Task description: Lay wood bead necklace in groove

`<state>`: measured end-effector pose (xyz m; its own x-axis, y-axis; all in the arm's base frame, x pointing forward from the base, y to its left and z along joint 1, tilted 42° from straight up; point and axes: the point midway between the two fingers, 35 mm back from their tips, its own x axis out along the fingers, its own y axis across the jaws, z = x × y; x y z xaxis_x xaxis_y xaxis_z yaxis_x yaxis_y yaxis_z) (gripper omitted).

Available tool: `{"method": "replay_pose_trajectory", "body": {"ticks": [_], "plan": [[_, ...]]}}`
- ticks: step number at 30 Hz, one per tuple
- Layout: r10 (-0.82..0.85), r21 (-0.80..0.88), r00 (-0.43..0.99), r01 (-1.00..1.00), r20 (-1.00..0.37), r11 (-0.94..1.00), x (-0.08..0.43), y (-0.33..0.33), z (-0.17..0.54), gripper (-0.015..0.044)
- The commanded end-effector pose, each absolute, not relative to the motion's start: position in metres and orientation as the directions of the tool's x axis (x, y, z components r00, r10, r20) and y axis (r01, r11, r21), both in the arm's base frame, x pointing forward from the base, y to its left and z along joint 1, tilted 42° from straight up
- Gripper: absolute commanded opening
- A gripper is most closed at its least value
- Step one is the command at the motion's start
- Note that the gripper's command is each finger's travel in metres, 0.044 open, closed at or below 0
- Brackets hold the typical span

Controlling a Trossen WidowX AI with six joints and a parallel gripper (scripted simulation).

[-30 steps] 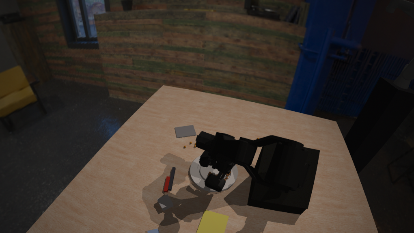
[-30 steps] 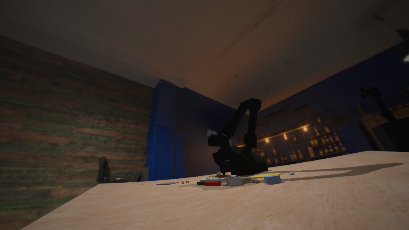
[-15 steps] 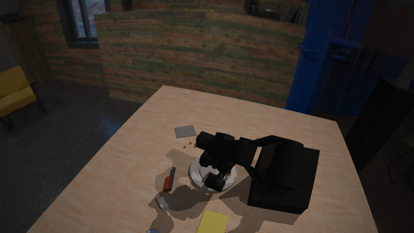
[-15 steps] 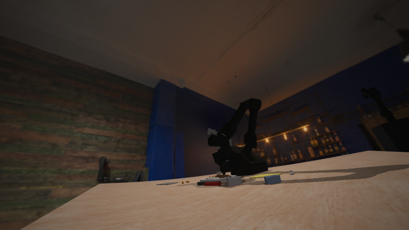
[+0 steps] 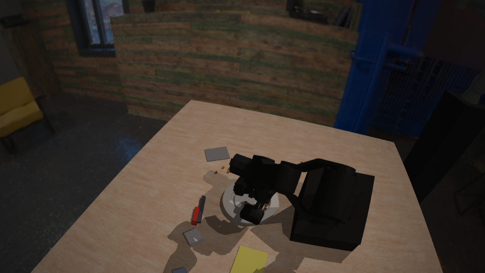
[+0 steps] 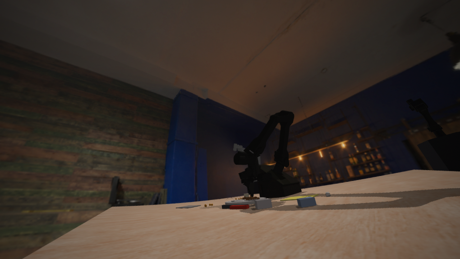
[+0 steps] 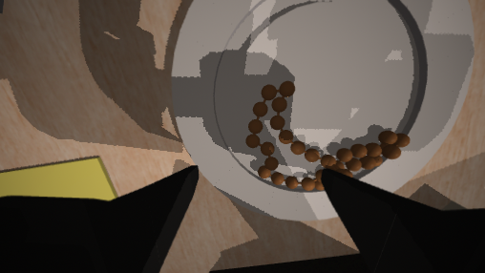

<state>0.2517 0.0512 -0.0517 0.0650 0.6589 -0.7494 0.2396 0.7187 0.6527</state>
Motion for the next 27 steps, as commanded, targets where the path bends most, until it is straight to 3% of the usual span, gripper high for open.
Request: {"method": "replay_pose_trajectory", "body": {"ticks": [1,7,14,27], "plan": [[0.660,0.653,0.062,0.241,-0.749,0.718,0.251,0.052,-0.052,0.0440],[0.660,0.653,0.062,0.241,-0.749,0.718,0.251,0.052,-0.052,0.0440],[0.661,0.650,0.059,0.264,-0.748,0.713,0.254,0.022,-0.034,0.0393],[0.660,0.652,0.068,0.259,-0.748,0.712,0.257,0.026,-0.039,0.0307]]}}
